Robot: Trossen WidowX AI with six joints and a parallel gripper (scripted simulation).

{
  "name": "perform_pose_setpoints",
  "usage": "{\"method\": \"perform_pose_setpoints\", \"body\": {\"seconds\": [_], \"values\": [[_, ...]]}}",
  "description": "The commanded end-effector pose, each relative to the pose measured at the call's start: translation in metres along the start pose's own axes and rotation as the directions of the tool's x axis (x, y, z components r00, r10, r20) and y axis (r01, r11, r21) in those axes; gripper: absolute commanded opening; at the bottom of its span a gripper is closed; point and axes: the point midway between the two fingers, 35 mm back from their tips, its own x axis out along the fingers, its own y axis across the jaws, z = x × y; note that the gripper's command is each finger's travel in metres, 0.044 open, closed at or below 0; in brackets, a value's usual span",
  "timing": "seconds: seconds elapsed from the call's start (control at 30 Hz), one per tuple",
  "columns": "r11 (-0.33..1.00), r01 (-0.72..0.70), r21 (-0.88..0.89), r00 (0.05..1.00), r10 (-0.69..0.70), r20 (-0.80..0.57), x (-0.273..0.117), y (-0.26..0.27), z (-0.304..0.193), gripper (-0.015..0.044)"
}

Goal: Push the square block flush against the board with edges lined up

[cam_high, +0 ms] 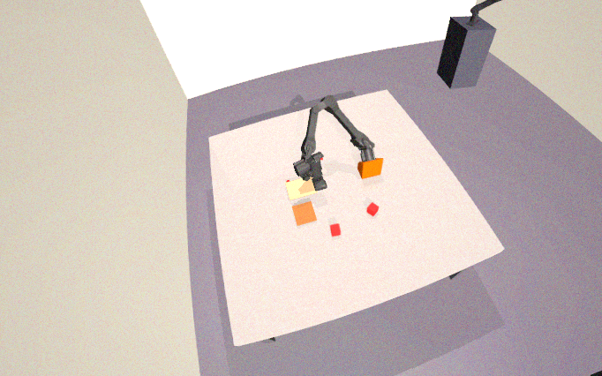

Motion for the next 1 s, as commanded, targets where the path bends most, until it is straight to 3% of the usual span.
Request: {"method": "perform_pose_setpoints", "body": {"seconds": [0.0,0.8,0.97], "values": [[1.000,0.004,0.000,1.000,-0.004,-0.001,0.000,0.000,-0.006,0.0000],[1.000,0.004,-0.002,1.000,-0.004,-0.002,0.001,0.001,-0.044,0.0000],[1.000,0.003,-0.002,1.000,-0.003,-0.002,-0.045,0.000,-0.039,0.0000]]}}
